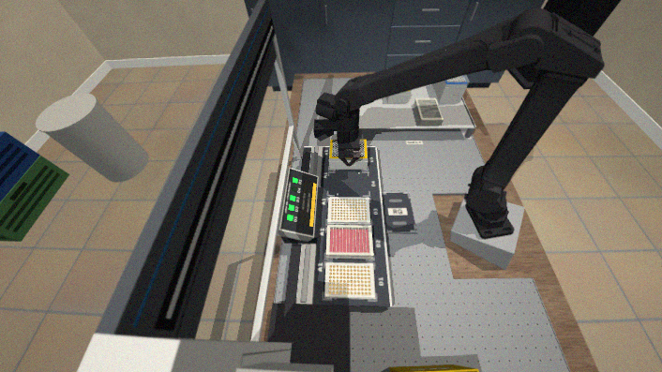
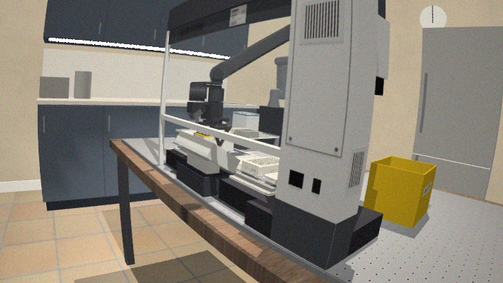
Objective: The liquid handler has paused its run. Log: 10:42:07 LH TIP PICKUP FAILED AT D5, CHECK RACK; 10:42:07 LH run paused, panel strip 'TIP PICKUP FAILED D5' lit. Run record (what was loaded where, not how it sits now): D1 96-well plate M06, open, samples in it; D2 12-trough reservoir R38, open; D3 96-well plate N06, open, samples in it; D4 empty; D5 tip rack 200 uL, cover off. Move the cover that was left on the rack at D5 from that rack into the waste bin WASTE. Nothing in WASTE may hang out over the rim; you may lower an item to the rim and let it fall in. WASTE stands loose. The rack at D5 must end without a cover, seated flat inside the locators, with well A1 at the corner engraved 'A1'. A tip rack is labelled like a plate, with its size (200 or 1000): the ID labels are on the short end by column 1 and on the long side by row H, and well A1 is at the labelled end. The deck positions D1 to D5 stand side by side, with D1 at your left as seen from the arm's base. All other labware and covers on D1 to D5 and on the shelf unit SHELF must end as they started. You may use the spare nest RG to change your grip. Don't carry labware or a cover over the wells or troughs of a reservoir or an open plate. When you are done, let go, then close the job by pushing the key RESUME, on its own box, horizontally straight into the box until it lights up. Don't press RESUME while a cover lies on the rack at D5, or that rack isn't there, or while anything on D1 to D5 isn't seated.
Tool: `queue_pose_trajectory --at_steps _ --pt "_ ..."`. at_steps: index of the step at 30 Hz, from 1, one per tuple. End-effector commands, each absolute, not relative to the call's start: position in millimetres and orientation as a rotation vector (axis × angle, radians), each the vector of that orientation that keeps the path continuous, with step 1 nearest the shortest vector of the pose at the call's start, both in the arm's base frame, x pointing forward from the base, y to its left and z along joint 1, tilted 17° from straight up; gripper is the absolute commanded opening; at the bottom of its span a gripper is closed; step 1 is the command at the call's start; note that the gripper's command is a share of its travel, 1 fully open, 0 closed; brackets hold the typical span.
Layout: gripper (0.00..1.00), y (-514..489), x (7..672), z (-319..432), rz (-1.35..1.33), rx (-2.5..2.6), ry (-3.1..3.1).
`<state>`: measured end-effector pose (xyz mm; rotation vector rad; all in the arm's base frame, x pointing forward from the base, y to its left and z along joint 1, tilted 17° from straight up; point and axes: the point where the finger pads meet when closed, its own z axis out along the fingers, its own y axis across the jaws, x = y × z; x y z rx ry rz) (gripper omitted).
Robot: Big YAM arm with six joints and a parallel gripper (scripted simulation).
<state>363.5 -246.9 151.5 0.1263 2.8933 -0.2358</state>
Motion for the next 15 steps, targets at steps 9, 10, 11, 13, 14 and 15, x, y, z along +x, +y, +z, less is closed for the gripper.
queue_pose_trajectory --at_steps 9,10,11,13,14,15 --pt "1.0 -253.8 372.1 166.1 -0.262 0.128 2.858" --pt "1.0 -253.8 372.1 166.1 -0.262 0.128 2.858" --pt "1.0 -253.8 372.1 166.1 -0.262 0.128 2.858" --pt "1.0 -253.8 372.1 166.1 -0.262 0.128 2.858" --pt "1.0 -253.8 372.1 166.1 -0.262 0.128 2.858" --pt "1.0 -253.8 372.1 166.1 -0.262 0.128 2.858"
